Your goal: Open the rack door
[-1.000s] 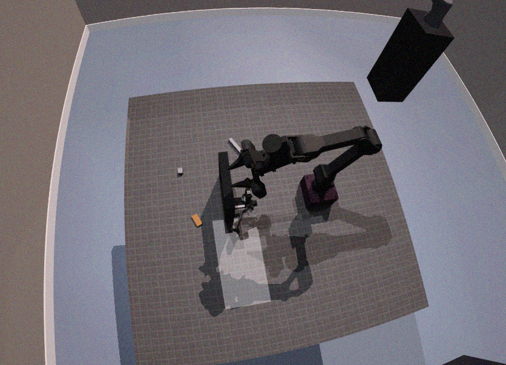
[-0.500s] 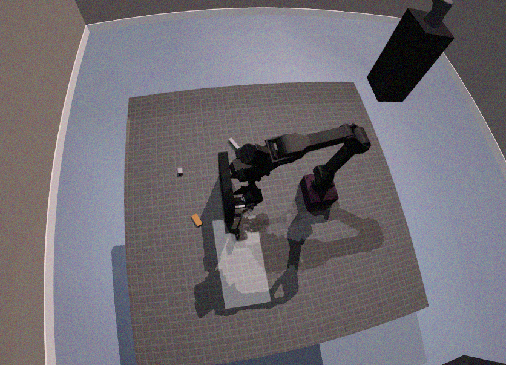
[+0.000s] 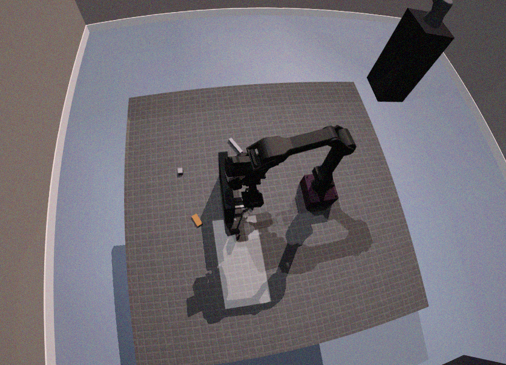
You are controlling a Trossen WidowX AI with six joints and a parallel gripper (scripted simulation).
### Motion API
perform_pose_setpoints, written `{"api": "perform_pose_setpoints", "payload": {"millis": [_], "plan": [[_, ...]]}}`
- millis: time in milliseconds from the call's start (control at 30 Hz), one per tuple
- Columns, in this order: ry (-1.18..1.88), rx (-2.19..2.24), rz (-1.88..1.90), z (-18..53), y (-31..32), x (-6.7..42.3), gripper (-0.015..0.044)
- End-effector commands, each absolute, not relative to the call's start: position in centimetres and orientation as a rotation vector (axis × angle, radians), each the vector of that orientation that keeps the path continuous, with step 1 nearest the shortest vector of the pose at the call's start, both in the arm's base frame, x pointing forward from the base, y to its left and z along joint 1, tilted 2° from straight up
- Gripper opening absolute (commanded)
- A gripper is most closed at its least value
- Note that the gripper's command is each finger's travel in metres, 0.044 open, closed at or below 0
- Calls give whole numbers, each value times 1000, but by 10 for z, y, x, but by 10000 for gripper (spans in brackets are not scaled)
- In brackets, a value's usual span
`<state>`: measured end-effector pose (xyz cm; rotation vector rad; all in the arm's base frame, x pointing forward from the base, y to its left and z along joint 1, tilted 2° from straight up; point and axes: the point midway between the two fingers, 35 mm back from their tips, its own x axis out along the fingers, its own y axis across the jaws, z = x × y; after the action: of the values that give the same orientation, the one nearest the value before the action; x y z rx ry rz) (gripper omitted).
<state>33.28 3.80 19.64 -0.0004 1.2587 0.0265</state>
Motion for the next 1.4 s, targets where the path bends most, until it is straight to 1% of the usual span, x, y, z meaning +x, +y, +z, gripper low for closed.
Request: {"api": "perform_pose_setpoints", "payload": {"millis": [0,200,467,1367], "plan": [[1388,-14,4,190,39,324,289],[1509,-28,-12,188,40,315,289],[1509,-28,-12,185,40,316,289],[1509,-28,-12,142,39,320,289]]}}
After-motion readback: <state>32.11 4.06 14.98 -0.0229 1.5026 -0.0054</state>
